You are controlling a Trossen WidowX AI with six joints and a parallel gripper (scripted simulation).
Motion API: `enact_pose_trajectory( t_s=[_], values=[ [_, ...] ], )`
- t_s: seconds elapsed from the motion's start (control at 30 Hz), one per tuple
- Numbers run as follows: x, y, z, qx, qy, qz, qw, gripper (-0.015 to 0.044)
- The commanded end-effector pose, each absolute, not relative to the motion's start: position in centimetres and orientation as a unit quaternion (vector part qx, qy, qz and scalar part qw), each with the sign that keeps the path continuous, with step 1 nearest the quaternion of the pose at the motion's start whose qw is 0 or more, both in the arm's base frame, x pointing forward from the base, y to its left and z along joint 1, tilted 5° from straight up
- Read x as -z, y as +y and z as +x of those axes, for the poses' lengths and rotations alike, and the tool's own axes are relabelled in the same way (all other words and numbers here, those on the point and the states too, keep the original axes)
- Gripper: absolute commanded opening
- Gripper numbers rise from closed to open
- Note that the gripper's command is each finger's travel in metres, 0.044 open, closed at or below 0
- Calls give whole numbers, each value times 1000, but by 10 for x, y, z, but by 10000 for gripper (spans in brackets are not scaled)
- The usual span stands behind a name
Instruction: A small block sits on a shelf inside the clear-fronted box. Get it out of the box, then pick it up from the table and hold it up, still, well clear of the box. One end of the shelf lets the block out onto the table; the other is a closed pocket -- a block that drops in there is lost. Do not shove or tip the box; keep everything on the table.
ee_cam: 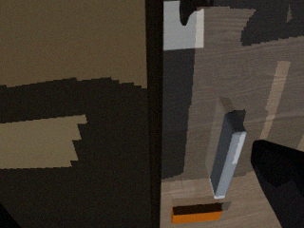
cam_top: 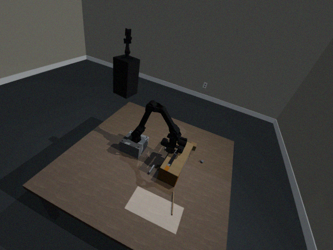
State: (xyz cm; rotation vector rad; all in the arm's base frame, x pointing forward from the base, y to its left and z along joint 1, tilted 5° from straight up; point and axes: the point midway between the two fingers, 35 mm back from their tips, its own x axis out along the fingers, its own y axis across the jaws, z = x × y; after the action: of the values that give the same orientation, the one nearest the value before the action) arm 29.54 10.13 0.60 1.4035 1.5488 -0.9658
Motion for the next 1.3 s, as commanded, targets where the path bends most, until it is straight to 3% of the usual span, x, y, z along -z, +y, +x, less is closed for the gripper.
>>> enact_pose_trajectory(
  t_s=[0.0,1.27],
  values=[
    [-7,106,295,382,615,559,405,400],
    [-9,145,292,381,615,559,404,400]
  ],
)
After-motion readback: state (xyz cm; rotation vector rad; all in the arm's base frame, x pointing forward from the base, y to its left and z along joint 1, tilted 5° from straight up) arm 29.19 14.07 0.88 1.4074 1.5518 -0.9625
